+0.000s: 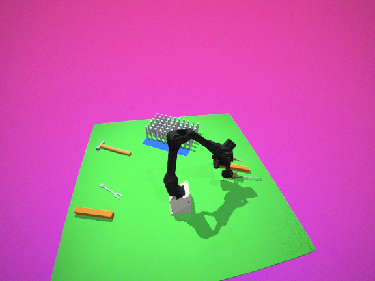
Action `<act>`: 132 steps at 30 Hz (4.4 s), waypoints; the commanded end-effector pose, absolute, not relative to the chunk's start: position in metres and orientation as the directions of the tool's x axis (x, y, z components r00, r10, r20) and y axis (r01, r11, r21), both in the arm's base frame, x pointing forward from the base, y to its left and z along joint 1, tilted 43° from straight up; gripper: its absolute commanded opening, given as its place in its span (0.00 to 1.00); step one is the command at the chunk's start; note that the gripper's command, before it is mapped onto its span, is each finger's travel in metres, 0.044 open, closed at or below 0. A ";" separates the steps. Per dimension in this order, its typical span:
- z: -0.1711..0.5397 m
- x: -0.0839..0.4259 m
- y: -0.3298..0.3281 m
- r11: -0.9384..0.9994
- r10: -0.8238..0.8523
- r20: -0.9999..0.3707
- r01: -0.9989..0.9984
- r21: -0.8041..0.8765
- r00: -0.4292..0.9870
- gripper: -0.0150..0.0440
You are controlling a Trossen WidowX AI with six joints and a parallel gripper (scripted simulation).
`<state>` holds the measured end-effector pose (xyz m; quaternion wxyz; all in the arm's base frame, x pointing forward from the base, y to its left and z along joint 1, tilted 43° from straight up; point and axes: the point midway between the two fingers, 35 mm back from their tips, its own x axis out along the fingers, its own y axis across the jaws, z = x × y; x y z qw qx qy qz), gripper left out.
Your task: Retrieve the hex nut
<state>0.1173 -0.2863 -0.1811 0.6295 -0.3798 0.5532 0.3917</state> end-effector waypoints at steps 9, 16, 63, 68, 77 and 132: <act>-0.190 0.115 -0.289 0.947 0.234 -0.960 -0.260 0.188 0.156 1.00; -0.193 0.112 -0.293 0.793 0.348 -0.908 0.444 0.417 0.233 1.00; -0.189 0.105 -0.302 -0.479 0.504 -0.759 0.865 0.151 0.412 0.73; -0.191 0.105 -0.300 -0.479 0.504 -0.759 0.865 0.151 0.412 0.73; -0.202 0.106 -0.292 -0.479 0.504 -0.759 0.865 0.151 0.412 0.73; -0.201 0.107 -0.293 -0.477 0.504 -0.760 0.866 0.152 0.411 0.25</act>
